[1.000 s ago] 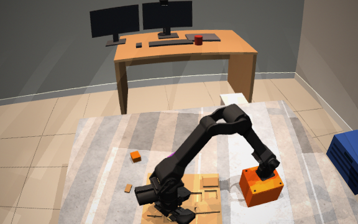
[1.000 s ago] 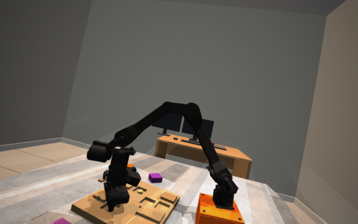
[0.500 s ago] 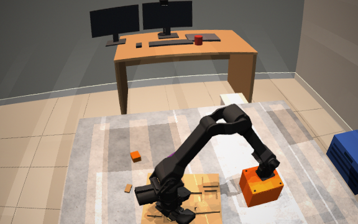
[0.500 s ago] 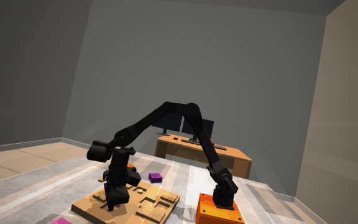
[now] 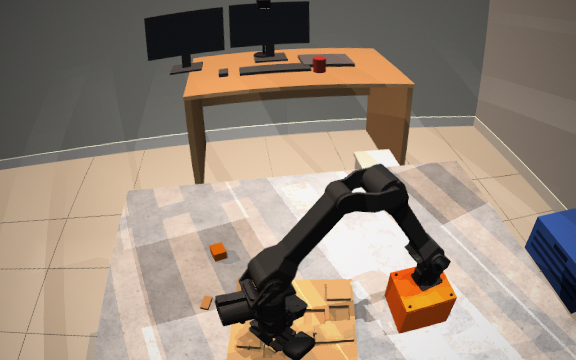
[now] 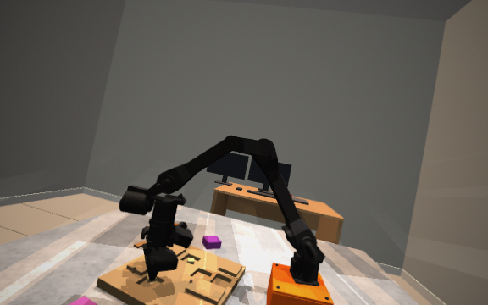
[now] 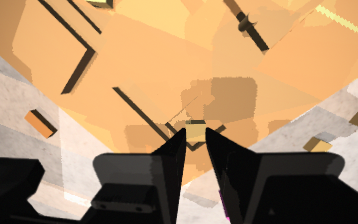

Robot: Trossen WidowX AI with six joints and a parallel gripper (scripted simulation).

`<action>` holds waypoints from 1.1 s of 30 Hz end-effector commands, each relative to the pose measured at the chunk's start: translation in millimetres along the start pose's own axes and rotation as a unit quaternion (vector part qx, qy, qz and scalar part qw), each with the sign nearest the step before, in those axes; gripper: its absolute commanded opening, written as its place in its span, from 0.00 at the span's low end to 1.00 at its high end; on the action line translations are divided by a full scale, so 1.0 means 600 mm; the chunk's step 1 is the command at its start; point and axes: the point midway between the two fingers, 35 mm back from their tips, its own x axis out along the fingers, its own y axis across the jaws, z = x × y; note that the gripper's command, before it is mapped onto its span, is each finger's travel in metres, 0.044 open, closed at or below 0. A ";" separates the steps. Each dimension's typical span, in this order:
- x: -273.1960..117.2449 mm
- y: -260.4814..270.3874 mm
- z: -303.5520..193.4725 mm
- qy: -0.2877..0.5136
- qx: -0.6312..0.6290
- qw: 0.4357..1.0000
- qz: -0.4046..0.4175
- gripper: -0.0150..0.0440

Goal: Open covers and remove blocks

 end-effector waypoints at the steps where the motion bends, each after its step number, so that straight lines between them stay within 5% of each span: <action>1: -0.009 0.000 -0.001 0.001 0.000 1.000 0.000 0.39; 33: -0.103 0.000 -0.001 0.000 0.000 1.000 -0.001 0.39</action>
